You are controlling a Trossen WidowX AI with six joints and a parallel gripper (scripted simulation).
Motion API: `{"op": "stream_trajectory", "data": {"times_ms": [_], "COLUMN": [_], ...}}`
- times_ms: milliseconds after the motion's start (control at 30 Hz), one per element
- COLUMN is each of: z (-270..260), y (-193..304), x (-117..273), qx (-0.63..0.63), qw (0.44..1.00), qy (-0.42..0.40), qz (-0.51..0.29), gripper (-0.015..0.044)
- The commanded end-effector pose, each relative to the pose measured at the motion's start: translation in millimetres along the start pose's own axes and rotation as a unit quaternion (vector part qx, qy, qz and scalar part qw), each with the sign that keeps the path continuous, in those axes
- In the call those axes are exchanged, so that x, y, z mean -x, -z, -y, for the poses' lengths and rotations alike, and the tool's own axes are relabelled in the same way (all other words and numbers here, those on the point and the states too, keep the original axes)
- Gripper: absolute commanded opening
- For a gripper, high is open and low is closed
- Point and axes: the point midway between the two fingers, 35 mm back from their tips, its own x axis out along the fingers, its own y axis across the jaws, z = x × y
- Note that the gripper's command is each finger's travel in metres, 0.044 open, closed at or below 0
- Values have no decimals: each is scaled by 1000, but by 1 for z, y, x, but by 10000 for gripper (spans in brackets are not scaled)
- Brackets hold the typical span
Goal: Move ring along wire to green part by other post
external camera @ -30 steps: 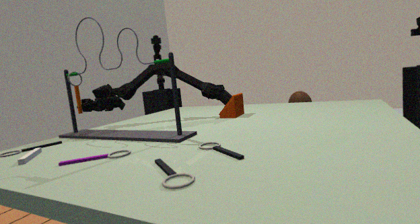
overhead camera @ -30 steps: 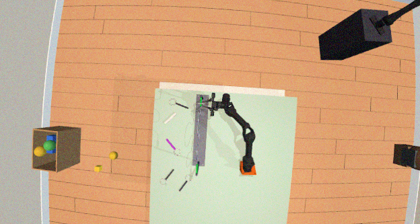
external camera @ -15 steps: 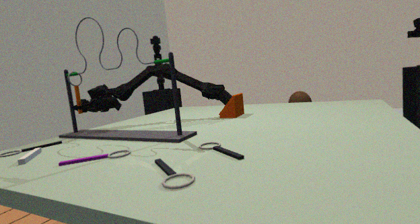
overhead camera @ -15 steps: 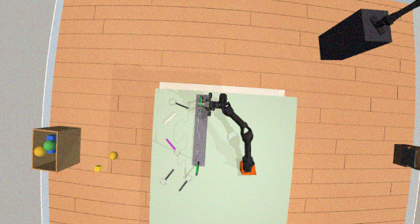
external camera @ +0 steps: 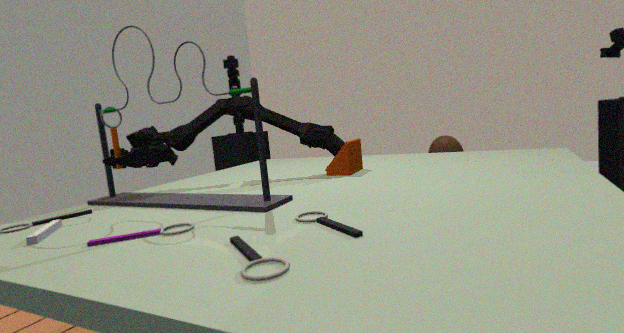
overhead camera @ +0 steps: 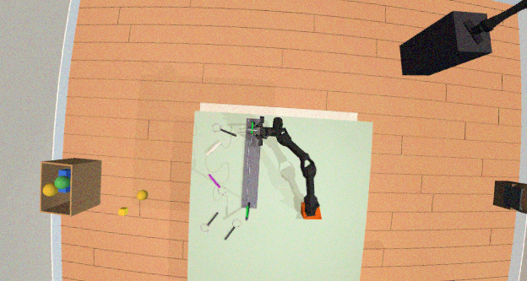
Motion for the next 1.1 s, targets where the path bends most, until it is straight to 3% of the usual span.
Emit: {"op": "stream_trajectory", "data": {"times_ms": [0,500,900,1067], "z": [0,0,-1,-1], "y": [3,3,2,2], "x": [-1,-1,-1,-1], "qx": [0,0,-1,-1], "qw": [1000,1000,1000,1000], "qy": [1,1,-1,-1], "qz": [-4,-4,-1,-1], "gripper": [160,160,-150,-150]}}
